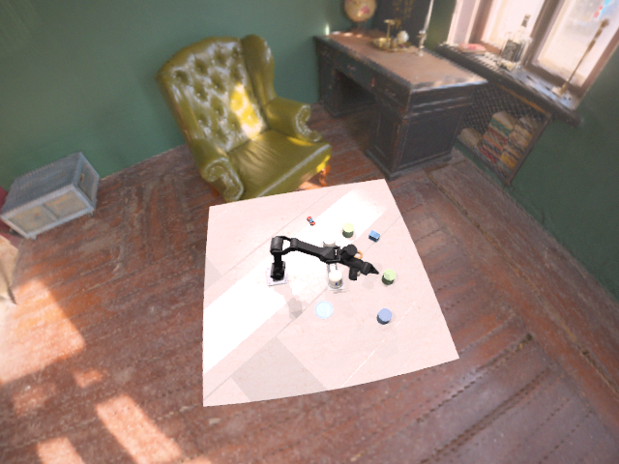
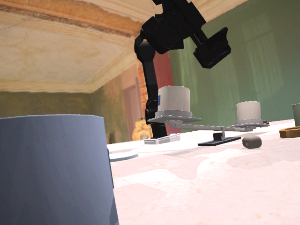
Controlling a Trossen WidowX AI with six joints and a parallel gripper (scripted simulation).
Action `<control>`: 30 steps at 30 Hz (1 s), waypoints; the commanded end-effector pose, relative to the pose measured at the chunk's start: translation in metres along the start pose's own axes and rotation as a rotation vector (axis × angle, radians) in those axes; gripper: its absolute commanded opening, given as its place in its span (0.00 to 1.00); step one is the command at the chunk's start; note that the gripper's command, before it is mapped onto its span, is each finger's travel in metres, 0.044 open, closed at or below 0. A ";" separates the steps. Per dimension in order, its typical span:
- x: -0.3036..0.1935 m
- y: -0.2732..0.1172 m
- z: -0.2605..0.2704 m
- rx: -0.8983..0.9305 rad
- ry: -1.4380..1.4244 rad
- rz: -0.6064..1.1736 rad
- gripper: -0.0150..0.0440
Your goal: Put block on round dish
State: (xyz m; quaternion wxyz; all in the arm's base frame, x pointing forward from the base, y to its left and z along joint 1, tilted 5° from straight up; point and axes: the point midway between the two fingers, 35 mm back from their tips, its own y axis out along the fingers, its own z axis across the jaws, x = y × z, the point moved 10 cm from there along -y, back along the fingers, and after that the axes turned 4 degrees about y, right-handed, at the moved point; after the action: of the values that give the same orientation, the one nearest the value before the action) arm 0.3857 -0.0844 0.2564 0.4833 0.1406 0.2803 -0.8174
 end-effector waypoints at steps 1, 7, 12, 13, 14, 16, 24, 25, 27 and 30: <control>0.000 0.000 0.000 -0.001 -0.002 0.000 0.98; -0.009 -0.015 -0.003 -0.036 -0.107 0.007 1.00; -0.020 -0.036 -0.007 -0.079 -0.248 0.020 1.00; -0.022 -0.040 -0.008 -0.087 -0.279 0.023 1.00; -0.024 -0.044 -0.009 -0.094 -0.309 0.026 1.00; -0.028 -0.053 -0.011 -0.110 -0.370 0.033 1.00; -0.039 -0.088 -0.017 -0.168 -0.615 0.068 1.00; -0.040 -0.092 -0.018 -0.175 -0.646 0.073 1.00; -0.042 -0.101 -0.020 -0.188 -0.708 0.084 1.00; -0.044 -0.114 -0.022 -0.207 -0.802 0.102 1.00</control>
State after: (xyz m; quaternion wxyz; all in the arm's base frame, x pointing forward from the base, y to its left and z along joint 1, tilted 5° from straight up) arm 0.3159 -0.0030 0.2949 0.5982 -0.1926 0.1605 -0.7611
